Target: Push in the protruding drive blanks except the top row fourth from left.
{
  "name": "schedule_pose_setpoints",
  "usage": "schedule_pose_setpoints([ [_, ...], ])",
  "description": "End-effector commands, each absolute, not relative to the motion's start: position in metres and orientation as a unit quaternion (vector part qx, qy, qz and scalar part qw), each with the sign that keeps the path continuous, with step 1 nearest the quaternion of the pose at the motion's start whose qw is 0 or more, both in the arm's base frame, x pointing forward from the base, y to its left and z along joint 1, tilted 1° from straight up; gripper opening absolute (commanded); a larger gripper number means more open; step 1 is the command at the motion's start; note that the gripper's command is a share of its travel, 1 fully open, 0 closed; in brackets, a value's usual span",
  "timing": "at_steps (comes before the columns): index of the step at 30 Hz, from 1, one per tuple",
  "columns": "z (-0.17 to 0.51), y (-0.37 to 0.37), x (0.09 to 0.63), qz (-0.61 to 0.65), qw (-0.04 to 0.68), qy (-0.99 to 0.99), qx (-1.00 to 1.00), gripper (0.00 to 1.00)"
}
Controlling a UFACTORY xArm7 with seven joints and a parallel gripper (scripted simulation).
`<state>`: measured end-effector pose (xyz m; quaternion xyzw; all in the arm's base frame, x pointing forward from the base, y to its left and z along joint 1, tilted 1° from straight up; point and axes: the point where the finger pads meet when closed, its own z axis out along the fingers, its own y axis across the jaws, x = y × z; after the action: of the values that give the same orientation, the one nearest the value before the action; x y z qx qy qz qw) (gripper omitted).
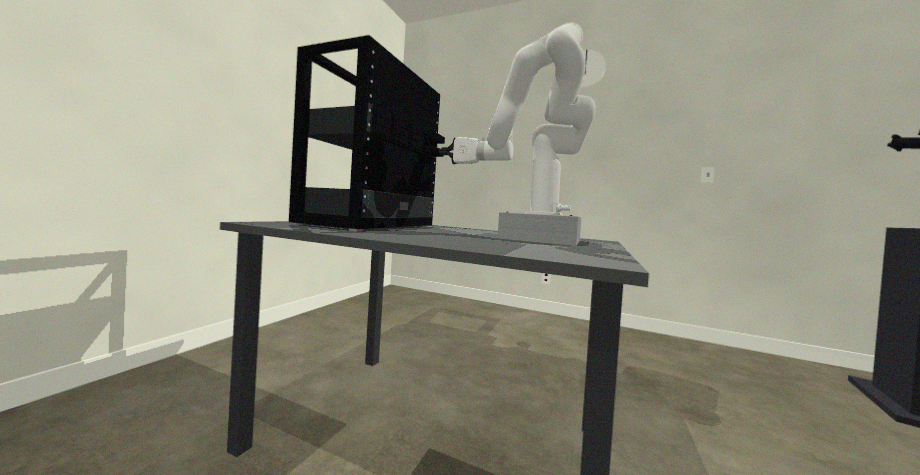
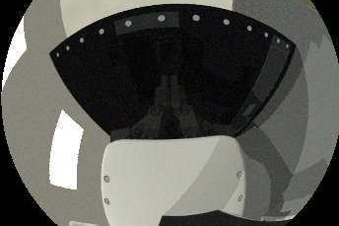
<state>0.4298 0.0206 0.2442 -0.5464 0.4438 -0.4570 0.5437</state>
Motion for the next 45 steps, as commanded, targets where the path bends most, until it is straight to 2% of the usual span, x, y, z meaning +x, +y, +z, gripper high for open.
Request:
schedule_pose_setpoints([
  [1, 0.245, 0.021, 0.433, -0.458, 0.545, 0.443, -0.546, 0.0],
  [45, 0.245, 0.026, 0.46, -0.458, 0.545, 0.443, -0.546, 0.0],
])
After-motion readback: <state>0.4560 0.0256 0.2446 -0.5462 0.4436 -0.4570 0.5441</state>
